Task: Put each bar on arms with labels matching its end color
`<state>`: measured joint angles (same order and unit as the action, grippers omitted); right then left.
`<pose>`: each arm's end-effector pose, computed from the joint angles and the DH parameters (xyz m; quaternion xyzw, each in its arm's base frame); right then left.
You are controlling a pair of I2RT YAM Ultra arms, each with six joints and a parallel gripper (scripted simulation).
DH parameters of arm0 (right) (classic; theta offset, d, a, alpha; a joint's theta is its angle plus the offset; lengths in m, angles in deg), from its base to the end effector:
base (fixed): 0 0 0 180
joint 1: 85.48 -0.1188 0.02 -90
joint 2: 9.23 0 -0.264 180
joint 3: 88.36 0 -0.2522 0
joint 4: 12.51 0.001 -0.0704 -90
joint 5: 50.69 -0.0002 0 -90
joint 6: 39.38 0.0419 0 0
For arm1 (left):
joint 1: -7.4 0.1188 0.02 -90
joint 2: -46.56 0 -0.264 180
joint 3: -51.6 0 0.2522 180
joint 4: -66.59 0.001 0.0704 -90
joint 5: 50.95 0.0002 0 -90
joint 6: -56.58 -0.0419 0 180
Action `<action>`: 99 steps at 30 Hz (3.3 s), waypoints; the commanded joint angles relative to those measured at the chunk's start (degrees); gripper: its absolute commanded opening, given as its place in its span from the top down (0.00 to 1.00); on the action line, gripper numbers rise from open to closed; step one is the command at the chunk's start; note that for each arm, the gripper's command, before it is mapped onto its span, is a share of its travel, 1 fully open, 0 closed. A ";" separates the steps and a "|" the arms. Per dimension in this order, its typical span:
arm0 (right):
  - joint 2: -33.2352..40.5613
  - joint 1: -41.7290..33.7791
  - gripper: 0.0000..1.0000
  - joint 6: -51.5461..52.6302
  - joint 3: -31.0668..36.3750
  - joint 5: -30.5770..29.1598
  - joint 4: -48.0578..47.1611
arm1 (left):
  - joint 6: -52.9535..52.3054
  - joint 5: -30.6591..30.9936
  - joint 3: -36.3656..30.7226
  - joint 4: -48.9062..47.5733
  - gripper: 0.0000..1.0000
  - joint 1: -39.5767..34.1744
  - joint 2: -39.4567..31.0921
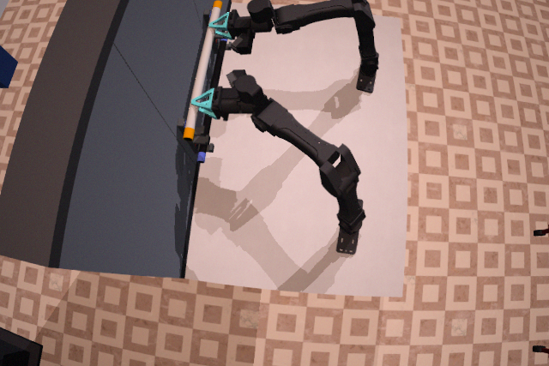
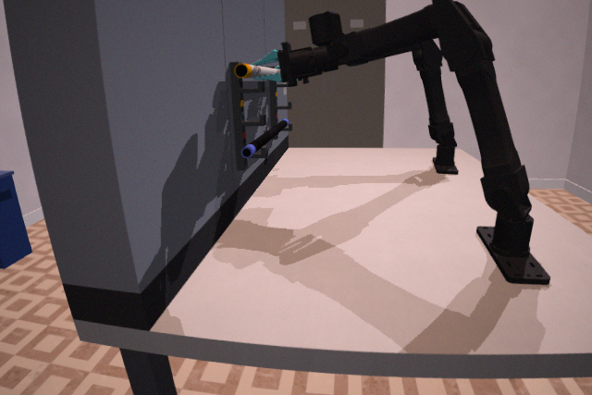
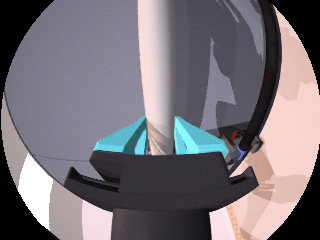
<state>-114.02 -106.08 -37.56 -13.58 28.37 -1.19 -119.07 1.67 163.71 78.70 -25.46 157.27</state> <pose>0.4228 0.1515 0.3547 -0.5886 0.4962 -0.4136 0.4860 0.4069 -0.2314 0.3524 0.5224 0.5486 0.4897 0.4317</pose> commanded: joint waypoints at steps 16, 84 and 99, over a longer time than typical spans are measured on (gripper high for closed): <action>5.06 -0.20 1.00 -2.59 -1.48 -0.17 -3.97 | -3.39 -1.17 0.91 -4.97 1.00 -0.96 -4.62; 13.82 -1.52 1.00 -2.45 15.00 -0.97 -11.03 | -3.31 -5.37 -16.63 -14.94 1.00 -4.84 -11.93; 13.28 -1.58 1.00 -2.47 18.55 -0.79 -15.39 | -3.32 -5.41 -20.31 -19.28 1.00 -4.72 -11.48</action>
<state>-103.23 -107.59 -39.47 5.11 28.17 -12.01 -118.83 -2.66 143.27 63.93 -29.73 148.07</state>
